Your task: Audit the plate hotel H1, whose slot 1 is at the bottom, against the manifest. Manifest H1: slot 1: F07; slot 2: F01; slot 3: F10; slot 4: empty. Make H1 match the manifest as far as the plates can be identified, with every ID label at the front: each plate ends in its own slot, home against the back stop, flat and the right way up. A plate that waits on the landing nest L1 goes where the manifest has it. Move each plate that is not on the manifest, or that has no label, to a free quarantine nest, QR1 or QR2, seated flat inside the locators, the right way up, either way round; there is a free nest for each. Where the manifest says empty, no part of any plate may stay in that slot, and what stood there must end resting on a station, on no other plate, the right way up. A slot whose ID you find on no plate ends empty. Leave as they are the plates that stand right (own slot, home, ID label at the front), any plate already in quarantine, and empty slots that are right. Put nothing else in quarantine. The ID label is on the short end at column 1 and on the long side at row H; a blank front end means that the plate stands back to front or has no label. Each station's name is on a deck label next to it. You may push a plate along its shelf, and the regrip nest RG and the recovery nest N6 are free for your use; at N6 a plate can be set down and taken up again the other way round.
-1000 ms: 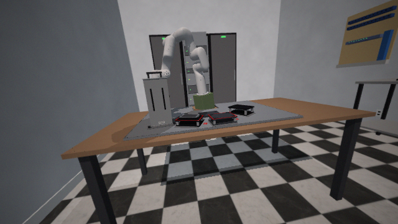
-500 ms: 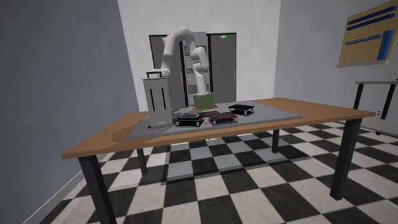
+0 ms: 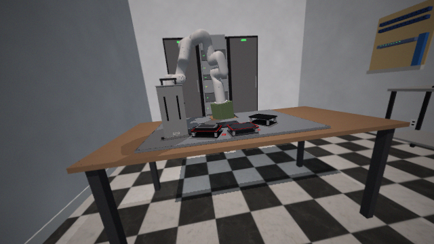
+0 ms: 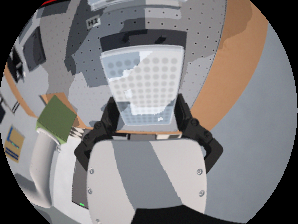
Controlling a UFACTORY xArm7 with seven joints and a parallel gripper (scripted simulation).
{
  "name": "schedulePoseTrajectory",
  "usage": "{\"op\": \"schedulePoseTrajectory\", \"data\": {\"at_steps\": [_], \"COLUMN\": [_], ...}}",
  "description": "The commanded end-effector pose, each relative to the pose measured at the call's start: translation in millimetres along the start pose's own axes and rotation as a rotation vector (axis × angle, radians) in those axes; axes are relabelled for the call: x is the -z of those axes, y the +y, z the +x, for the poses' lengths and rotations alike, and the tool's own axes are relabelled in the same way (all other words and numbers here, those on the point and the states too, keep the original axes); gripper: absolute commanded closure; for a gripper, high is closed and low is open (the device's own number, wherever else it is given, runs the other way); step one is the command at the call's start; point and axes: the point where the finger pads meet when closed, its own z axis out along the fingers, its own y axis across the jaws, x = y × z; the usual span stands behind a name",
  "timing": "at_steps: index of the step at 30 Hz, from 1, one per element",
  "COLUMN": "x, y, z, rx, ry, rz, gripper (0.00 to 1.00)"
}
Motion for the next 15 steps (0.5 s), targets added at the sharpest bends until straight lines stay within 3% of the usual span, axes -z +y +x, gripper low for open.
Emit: {"op": "schedulePoseTrajectory", "data": {"at_steps": [1, 15], "x": [3.4, 11.4], "y": [1.7, 1.6], "z": [0.5, 0.5], "rx": [0.0, 0.0], "ry": [0.001, 0.001], "rz": [-0.004, -0.004], "gripper": [1.0, 1.0]}}
